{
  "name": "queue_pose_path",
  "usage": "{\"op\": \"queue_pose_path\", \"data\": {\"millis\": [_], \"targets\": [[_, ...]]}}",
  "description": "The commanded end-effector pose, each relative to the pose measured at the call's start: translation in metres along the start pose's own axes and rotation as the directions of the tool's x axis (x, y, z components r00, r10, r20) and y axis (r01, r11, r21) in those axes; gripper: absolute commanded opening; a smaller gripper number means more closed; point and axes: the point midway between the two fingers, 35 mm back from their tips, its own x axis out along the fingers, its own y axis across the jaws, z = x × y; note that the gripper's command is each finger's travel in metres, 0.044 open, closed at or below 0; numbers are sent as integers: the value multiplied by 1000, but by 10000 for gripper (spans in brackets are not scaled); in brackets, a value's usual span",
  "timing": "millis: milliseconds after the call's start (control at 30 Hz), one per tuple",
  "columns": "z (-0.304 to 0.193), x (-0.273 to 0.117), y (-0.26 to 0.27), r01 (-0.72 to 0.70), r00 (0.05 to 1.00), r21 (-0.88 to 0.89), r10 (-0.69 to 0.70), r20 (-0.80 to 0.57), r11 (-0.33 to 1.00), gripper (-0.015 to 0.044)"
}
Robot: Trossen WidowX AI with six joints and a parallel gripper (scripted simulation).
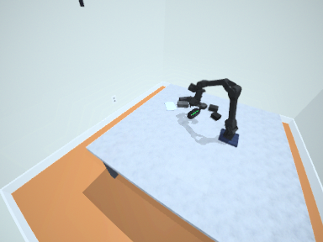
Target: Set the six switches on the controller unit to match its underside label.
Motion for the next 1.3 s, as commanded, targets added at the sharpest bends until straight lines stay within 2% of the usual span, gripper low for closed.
{"op": "queue_pose_path", "data": {"millis": [0,433,633,800,1267], "targets": [[0,1,2,-13,1000,15,13,2,1000,440],[0,-1,2,-13,1000,15,13,2,1000,440],[-1,-44,0,-12,1000,12,12,1,1000,440],[-1,-49,1,-11,1000,12,11,0,1000,440],[-1,-49,1,-11,1000,12,11,0,1000,72]]}}
